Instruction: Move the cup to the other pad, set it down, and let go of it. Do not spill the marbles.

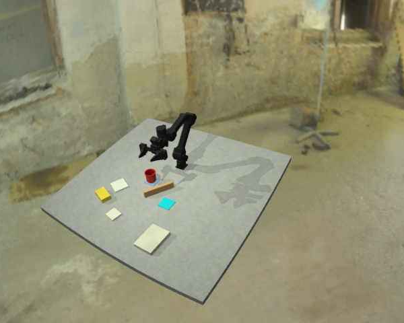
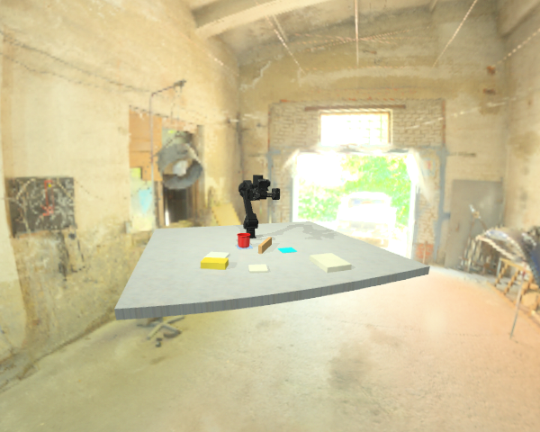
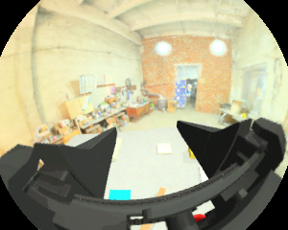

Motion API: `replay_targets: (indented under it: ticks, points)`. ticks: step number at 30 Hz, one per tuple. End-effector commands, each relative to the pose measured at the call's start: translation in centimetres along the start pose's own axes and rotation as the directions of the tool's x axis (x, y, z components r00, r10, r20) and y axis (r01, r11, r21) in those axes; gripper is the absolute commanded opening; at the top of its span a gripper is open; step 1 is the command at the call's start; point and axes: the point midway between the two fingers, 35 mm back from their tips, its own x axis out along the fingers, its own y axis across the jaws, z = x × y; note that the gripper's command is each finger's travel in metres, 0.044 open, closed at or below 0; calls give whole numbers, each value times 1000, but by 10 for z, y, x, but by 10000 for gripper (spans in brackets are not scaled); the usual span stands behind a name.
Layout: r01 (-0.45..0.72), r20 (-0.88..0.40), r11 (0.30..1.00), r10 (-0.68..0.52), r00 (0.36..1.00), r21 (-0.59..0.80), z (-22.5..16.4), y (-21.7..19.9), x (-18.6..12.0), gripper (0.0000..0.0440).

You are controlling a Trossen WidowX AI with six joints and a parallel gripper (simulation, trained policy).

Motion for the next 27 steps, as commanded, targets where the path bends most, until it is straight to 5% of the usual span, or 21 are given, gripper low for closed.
replay_targets:
  ticks: [1,11,27]
  points:
    - [2,-6,1000,-2,1000,3,-1,0,0,374]
    - [10,-119,998,-3,993,55,-15,5,-3,115]
    - [11,-348,989,42,936,148,-28,21,-5,68]
